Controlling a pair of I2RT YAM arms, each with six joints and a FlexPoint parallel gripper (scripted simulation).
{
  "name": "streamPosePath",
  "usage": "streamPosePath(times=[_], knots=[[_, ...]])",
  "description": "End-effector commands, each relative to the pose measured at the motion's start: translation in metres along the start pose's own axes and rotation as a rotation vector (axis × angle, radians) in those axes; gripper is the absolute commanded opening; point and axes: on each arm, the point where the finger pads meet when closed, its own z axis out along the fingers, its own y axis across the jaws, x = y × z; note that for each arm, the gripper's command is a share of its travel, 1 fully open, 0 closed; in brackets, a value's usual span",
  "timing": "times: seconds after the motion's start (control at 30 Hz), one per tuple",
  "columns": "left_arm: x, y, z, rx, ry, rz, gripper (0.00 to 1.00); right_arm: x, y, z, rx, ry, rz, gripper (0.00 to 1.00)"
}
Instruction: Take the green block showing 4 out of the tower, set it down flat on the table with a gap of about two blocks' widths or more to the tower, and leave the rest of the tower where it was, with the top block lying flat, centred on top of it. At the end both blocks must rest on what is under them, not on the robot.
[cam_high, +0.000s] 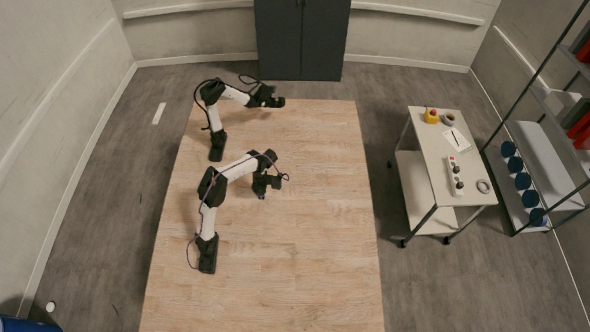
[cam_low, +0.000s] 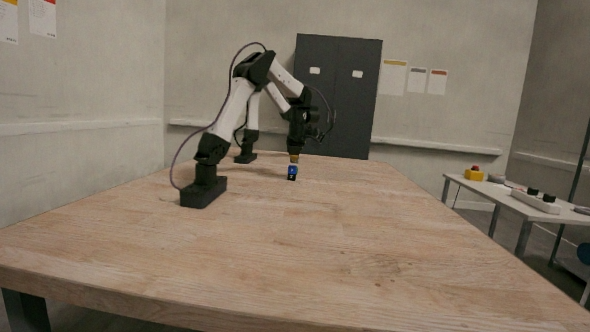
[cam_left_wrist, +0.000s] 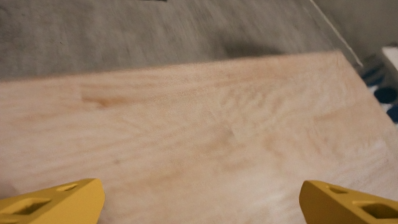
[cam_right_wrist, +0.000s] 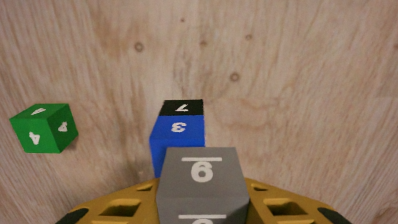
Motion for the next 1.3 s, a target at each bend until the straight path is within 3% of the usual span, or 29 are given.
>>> streamPosePath(times=[0.0, 0.3, 0.8, 0.83, 1.13, 1.2, 1.27], knots=[[-0.023, 0.014, -0.003, -0.013, -0.089, -0.052, 1.00, 0.006, 0.011, 0.008, 0.012, 0.017, 0.003, 0.32], [-0.025, 0.032, -0.006, -0.055, -0.087, -0.065, 1.00, 0.013, 0.013, 0.020, 0.024, 0.026, -0.014, 0.32], [-0.017, 0.027, 0.002, -0.055, -0.064, -0.047, 1.00, 0.010, 0.007, 0.033, 0.037, 0.024, 0.000, 0.32], [-0.018, 0.028, 0.002, -0.055, -0.064, -0.048, 1.00, 0.010, 0.007, 0.033, 0.037, 0.023, -0.001, 1.00], [-0.020, 0.029, 0.002, -0.058, -0.069, -0.052, 1.00, 0.012, 0.006, 0.034, 0.043, 0.025, -0.003, 1.00], [-0.020, 0.029, 0.002, -0.058, -0.069, -0.052, 1.00, 0.003, 0.018, -0.010, -0.031, -0.027, -0.003, 1.00], [-0.020, 0.029, 0.002, -0.058, -0.069, -0.052, 1.00, 0.003, 0.017, -0.019, -0.031, -0.027, -0.003, 1.00]])
